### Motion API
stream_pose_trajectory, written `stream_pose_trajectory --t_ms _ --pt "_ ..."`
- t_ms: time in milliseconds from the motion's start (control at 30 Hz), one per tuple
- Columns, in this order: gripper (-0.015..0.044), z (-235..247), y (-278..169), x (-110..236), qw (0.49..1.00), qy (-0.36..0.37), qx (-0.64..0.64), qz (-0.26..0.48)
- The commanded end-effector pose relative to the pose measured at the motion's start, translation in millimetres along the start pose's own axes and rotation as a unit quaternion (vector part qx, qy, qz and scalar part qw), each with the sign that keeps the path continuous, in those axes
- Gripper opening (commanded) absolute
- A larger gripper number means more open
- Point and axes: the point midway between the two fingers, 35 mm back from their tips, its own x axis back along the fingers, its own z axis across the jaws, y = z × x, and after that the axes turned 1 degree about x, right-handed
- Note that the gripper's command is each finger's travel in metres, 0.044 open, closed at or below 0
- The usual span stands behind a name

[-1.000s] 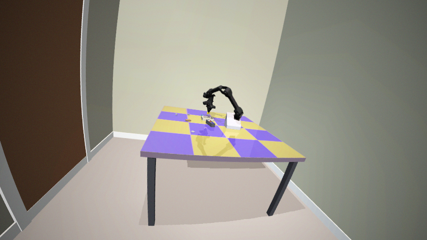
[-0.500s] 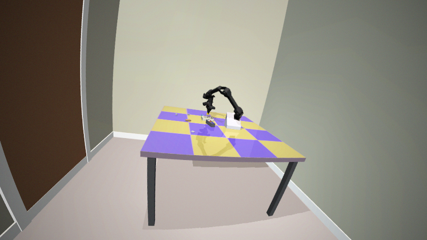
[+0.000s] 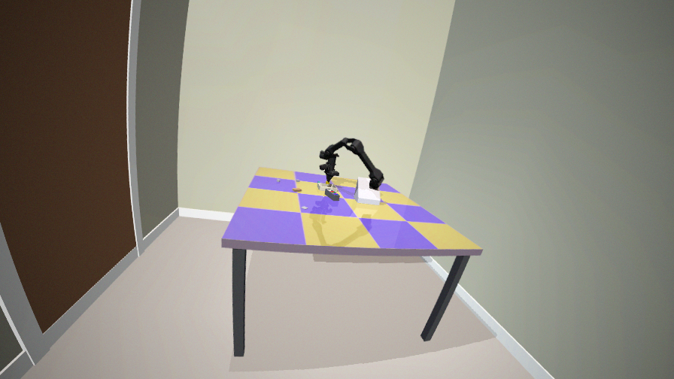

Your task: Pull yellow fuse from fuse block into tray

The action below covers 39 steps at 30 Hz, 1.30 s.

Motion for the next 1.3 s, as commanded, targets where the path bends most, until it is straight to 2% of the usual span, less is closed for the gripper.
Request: stream_pose_trajectory --t_ms 0,433,567,1267 --pt "0.0 1 -1 -4 1.0 0.002 -0.003 -0.001" --pt "0.033 0 0 2 1.0 0.0 0.0 0.0" --pt "0.033 1 -1 36 1.0 0.001 -0.003 -0.001" --pt "0.033 1 -1 35 1.0 0.003 -0.005 -0.002"
